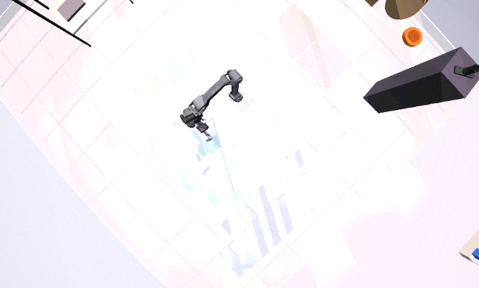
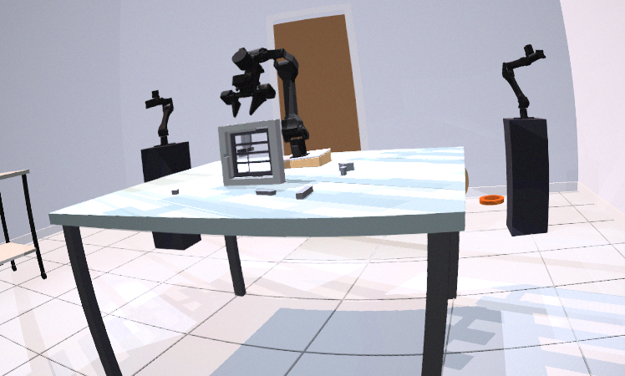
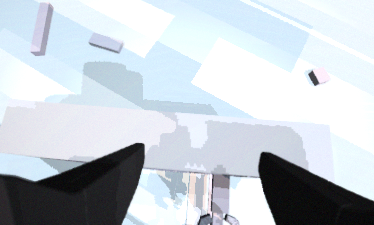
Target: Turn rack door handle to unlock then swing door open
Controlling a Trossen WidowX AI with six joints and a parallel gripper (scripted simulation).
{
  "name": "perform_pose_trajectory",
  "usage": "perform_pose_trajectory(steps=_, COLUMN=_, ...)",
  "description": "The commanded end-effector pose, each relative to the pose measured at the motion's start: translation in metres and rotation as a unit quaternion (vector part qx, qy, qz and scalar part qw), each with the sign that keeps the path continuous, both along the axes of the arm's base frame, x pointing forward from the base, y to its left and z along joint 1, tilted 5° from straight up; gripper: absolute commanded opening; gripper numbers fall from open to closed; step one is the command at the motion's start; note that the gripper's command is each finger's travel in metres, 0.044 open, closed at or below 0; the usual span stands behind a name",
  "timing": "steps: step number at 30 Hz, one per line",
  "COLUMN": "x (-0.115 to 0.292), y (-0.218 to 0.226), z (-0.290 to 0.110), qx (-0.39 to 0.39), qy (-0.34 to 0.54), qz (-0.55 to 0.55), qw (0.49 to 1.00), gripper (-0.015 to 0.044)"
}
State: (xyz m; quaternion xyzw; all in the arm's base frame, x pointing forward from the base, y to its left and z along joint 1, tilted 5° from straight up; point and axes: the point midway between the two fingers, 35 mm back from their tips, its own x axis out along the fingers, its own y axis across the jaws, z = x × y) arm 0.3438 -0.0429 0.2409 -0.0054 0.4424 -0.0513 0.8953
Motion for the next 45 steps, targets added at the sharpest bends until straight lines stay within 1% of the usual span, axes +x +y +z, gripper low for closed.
perform_pose_trajectory(steps=1, x=-0.004, y=-0.005, z=-0.002, qx=-0.001, qy=0.04, qz=-0.004, qw=0.999, gripper=0.028)
perform_pose_trajectory(steps=11, x=-0.022, y=-0.015, z=-0.01, qx=0.008, qy=0.157, qz=-0.013, qw=0.987, gripper=0.028)
perform_pose_trajectory(steps=22, x=-0.045, y=-0.023, z=-0.01, qx=0.023, qy=0.276, qz=-0.019, qw=0.961, gripper=0.028)
perform_pose_trajectory(steps=27, x=-0.045, y=-0.023, z=-0.013, qx=0.023, qy=0.277, qz=-0.019, qw=0.96, gripper=0.028)
perform_pose_trajectory(steps=45, x=-0.041, y=-0.026, z=-0.041, qx=0.023, qy=0.277, qz=-0.019, qw=0.96, gripper=0.028)
